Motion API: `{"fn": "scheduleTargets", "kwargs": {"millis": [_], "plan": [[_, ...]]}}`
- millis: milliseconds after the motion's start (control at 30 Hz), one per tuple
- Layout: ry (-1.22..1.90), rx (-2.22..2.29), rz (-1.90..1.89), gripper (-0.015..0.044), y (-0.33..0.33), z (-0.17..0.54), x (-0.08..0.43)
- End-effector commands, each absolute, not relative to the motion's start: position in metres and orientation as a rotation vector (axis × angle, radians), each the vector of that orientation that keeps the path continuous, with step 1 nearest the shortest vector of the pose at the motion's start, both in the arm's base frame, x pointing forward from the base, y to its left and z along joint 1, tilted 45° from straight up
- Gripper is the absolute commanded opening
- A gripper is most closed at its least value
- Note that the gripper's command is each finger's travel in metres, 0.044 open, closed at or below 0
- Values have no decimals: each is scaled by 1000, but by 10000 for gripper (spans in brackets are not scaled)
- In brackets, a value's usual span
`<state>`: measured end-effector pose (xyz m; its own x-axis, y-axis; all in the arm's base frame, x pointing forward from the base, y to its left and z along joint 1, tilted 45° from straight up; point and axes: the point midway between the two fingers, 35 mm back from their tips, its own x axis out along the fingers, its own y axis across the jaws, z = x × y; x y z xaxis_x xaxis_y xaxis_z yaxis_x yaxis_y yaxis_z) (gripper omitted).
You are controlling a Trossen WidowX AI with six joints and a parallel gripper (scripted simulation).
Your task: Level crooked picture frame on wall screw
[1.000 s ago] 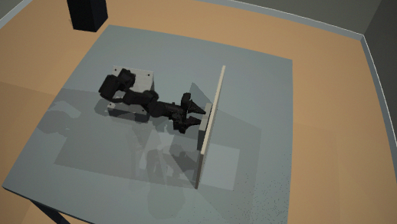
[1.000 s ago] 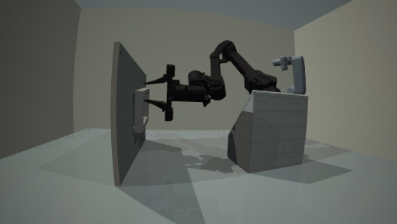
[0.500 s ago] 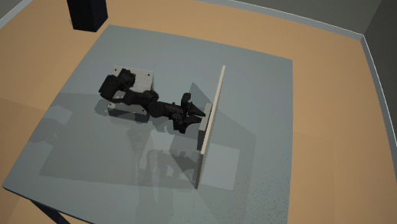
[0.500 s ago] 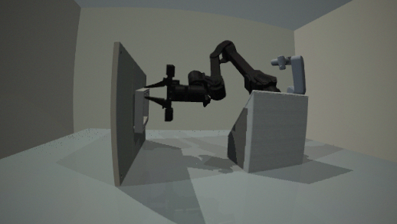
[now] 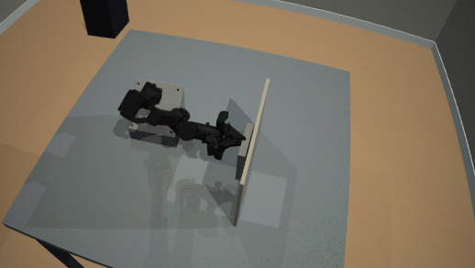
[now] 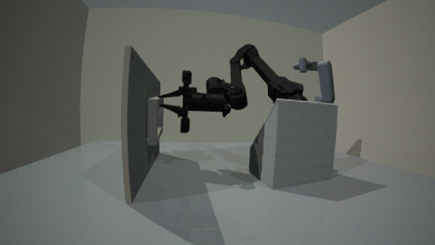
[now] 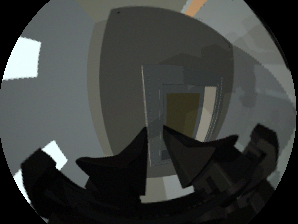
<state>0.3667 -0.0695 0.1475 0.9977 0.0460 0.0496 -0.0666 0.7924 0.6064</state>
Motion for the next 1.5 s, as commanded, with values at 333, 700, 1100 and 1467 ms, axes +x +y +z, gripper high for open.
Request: {"fn": "scheduleTargets", "kwargs": {"millis": [333,700,1100,1467], "plan": [[-34,653,55,0,-68,149,367],[-34,653,55,0,-65,151,366],[-34,654,55,0,-62,153,366],[-34,654,55,0,-61,154,366]]}}
